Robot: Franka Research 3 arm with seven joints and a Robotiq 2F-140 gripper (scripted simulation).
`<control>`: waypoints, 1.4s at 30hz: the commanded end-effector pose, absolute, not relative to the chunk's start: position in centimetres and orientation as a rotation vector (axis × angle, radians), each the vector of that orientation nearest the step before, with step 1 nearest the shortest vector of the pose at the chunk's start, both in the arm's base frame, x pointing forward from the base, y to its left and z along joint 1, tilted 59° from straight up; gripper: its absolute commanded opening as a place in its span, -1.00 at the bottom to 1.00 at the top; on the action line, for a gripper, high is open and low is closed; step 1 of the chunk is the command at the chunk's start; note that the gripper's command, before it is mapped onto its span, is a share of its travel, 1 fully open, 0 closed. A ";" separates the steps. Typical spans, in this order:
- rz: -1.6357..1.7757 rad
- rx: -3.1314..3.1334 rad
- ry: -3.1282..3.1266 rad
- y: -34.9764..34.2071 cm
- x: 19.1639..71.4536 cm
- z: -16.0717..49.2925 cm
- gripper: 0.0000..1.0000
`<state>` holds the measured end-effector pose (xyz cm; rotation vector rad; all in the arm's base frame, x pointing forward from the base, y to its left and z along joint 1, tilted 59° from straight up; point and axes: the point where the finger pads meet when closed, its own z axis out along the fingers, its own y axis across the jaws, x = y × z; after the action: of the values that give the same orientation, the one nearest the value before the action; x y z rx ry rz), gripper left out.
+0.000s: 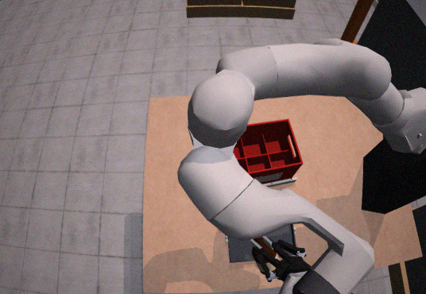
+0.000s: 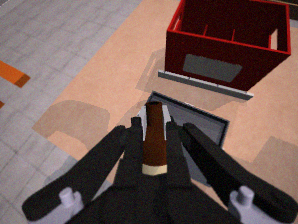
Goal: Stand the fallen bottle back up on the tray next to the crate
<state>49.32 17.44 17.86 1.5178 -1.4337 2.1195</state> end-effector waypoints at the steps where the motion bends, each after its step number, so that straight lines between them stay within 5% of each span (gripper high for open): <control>1: 2.138 1.480 -1.427 17.4 49.2 18.2 -1.00; 42: 2.189 1.314 -1.380 17.5 49.2 17.8 -1.00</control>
<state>49.38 17.50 17.63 1.3236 -1.3796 2.1839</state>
